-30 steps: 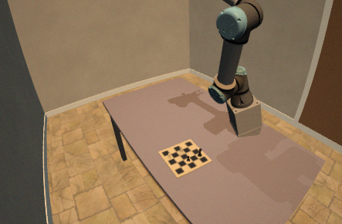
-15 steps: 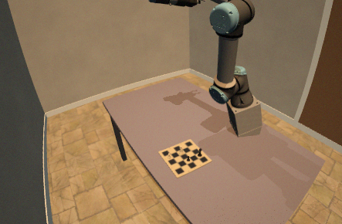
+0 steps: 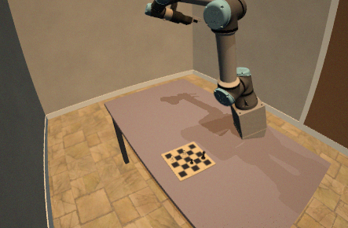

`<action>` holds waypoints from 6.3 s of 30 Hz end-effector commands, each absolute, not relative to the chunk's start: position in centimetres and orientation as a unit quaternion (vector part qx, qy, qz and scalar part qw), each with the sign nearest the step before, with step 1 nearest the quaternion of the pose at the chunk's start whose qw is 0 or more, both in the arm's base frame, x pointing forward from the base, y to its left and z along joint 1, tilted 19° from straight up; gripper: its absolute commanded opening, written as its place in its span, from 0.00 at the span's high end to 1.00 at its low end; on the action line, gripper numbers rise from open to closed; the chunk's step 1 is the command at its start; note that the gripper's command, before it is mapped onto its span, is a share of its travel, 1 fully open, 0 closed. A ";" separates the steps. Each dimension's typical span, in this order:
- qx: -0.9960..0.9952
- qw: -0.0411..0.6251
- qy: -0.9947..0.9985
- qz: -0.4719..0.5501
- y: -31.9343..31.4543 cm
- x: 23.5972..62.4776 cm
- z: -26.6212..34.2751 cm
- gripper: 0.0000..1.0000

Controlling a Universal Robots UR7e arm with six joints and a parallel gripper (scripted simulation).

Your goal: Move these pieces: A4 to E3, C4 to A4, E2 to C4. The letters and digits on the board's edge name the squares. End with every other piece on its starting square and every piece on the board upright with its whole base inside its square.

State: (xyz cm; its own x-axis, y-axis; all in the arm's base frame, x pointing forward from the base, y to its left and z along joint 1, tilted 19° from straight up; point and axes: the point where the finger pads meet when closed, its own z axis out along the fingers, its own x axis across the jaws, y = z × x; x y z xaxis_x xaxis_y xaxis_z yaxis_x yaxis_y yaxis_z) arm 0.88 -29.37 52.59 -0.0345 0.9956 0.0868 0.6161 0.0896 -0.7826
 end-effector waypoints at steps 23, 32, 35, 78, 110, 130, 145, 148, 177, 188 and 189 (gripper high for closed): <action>-0.769 0.311 -0.549 0.101 -30.0 19.3 29.6 0.00; -0.798 0.326 -0.503 0.058 -28.4 24.0 24.6 0.00; -0.806 0.333 -0.487 0.044 -27.7 25.5 23.0 0.00; -0.848 0.506 -0.128 -0.097 -11.9 47.9 1.4 0.00; -0.846 0.512 -0.112 -0.101 -11.4 48.7 0.8 0.00; -0.846 0.512 -0.112 -0.101 -11.4 48.7 0.8 0.00; -0.846 0.512 -0.111 -0.100 -11.3 48.1 2.1 0.00; -0.846 0.512 -0.111 -0.100 -11.1 47.6 3.7 0.00; -0.855 0.491 -0.137 -0.091 -9.5 45.9 8.5 0.00; -0.886 0.391 -0.243 -0.050 -5.7 45.6 6.3 0.00; -0.890 0.373 -0.258 -0.045 -5.2 45.6 6.0 0.00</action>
